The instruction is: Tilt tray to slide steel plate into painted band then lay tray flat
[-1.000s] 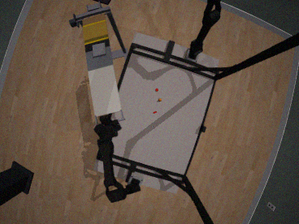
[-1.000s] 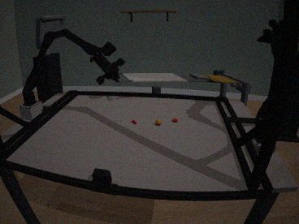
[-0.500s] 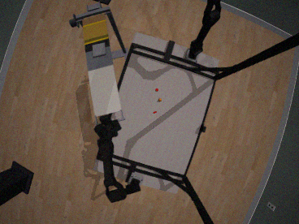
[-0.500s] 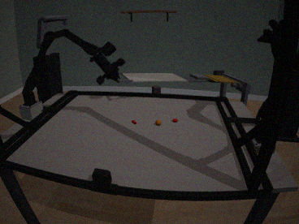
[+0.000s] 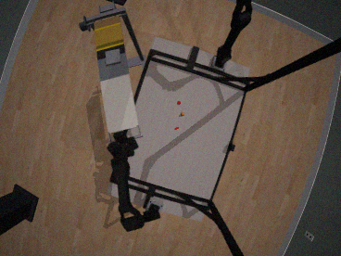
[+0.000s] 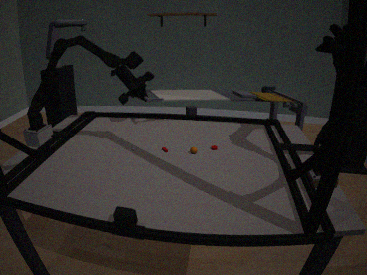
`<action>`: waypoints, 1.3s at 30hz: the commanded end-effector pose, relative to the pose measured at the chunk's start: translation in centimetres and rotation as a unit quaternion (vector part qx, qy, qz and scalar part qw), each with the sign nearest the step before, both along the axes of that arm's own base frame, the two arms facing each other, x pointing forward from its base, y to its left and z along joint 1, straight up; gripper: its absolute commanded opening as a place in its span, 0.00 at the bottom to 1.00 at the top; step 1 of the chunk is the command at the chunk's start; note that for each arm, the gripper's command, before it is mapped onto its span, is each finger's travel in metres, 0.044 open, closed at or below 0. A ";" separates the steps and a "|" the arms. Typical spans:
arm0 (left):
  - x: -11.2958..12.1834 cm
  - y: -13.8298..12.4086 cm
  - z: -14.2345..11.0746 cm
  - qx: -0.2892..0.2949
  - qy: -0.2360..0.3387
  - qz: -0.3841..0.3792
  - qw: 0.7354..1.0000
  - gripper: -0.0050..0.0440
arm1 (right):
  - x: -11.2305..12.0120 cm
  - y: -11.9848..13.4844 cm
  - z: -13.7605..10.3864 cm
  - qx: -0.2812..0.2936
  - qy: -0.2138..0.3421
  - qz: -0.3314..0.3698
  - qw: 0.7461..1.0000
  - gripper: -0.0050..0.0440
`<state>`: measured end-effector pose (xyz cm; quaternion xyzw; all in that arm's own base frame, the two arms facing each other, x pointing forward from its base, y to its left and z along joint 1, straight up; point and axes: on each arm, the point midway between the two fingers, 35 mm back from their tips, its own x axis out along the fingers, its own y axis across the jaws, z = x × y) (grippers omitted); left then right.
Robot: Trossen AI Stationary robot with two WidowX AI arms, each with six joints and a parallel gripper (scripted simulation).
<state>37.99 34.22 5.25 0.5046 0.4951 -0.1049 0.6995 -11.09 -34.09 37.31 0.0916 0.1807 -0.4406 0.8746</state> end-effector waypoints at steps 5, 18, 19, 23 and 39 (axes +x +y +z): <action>0.0 0.1 1.3 0.005 -0.006 0.001 1.000 0.10 | 0.0 0.0 0.0 -0.001 0.000 0.001 1.000 1.00; 0.1 0.2 2.2 0.007 -0.009 0.001 1.000 0.10 | 0.0 0.0 0.0 -0.001 0.000 0.001 1.000 1.00; 0.1 0.2 2.3 0.007 -0.009 0.001 1.000 0.10 | 0.0 0.0 0.0 -0.001 0.000 0.001 1.000 1.00; 0.1 0.2 2.5 0.007 -0.009 0.001 1.000 0.10 | 0.0 0.0 0.0 -0.001 0.000 0.001 1.000 1.00; 0.1 0.1 1.9 0.007 -0.009 0.001 1.000 0.10 | 0.0 0.0 0.0 -0.001 0.000 0.001 1.000 1.00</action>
